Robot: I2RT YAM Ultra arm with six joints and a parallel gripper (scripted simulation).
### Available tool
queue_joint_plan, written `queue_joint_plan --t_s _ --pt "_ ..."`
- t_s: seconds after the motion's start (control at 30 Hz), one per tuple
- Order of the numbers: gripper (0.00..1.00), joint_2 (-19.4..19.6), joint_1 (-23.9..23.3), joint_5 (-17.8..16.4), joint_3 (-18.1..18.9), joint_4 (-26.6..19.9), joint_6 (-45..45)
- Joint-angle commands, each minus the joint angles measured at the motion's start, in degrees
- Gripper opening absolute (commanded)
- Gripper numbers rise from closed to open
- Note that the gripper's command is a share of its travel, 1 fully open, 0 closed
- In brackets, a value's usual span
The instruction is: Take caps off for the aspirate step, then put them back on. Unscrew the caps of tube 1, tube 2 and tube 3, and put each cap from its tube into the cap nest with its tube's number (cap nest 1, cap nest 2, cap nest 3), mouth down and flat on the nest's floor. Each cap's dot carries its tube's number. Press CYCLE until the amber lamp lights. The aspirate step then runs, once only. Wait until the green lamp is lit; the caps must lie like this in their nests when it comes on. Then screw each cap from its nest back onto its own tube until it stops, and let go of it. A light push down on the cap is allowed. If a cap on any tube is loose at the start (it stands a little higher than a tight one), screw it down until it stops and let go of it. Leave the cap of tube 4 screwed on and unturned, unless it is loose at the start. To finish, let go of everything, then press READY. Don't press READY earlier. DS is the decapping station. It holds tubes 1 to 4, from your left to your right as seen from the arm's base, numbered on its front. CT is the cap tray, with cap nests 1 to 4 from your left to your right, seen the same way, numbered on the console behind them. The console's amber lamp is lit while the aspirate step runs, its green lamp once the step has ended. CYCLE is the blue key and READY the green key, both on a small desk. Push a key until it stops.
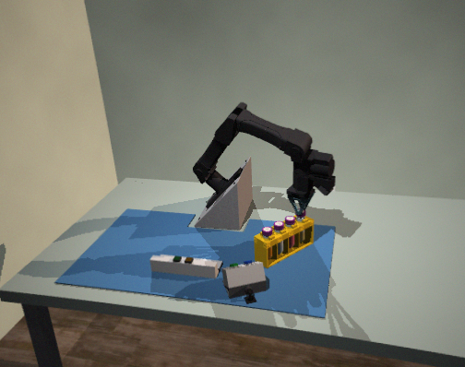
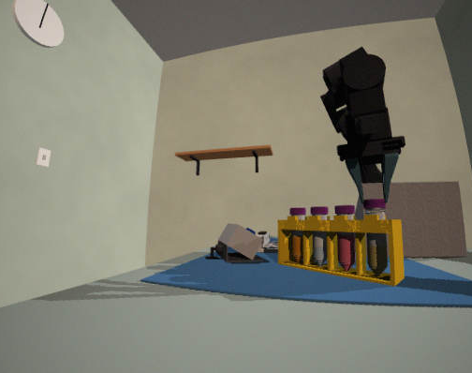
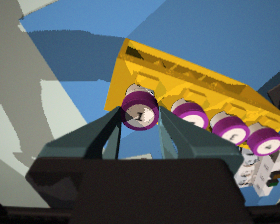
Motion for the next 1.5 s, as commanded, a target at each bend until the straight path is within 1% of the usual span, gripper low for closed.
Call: queue_joint_plan --t_s 0.0,0.2,0.37,0.5,0.53,0.6,0.63,0.67,0.7,0.77,0.83,0.9,0.93,1.0,1.03,1.07,1.1,1.13,1.17,1.33,1.4,1.47 --pt "0.0 -0.94 1.26 -0.41 2.77 -2.3 0.39" --pt "0.0 -0.95 2.0 -0.93 6.56 -6.28 0.96" --pt "0.0 -0.94 2.0 -0.93 6.57 -6.28 0.95" --pt "0.0 -6.57 -1.47 1.5 -0.65 -3.88 17.4" --pt "0.0 -6.59 -1.47 1.5 -0.68 -3.86 17.4" --pt "0.0 -9.01 -3.3 2.68 -3.39 -3.27 24.44" --pt "0.0 -9.2 -3.27 2.74 -3.72 -2.97 25.55" --pt "0.0 -10.45 -4.17 3.37 -5.09 -2.6 29.61" --pt "0.0 -10.45 -4.18 3.37 -5.09 -2.6 29.61" --pt "0.0 -12.82 -6.04 4.57 -7.48 -2.09 37.21" --pt "0.0 -12.82 -6.04 4.57 -7.48 -2.09 37.21" --pt "0.0 -15.21 -7.88 5.87 -9.8 -1.51 45.71" --pt "0.0 -15.21 -7.88 5.88 -9.8 -1.51 45.71" --pt "0.0 -17.38 -9.8 7.07 -11.6 -1.29 52.93" --pt "0.0 -17.44 -9.77 7.13 -11.71 -1.18 53.68" --pt "0.0 -18.52 -10.72 7.75 -12.55 -1.08 57.66" --pt "0.0 -18.53 -10.72 7.76 -12.58 -1.06 57.66" --pt "0.0 -19.57 -11.68 8.38 -13.34 -1.0 61.62" --pt "0.0 -20.61 -12.64 9.0 -14.06 -0.94 62.45" --pt "0.0 -25.42 -17.47 12.05 -16.62 -1.13 58.14" --pt "0.0 -25.42 -17.47 12.05 -16.62 -1.13 58.14" --pt "0.0 -27.16 -19.42 13.24 -17.19 -1.39 56.33"
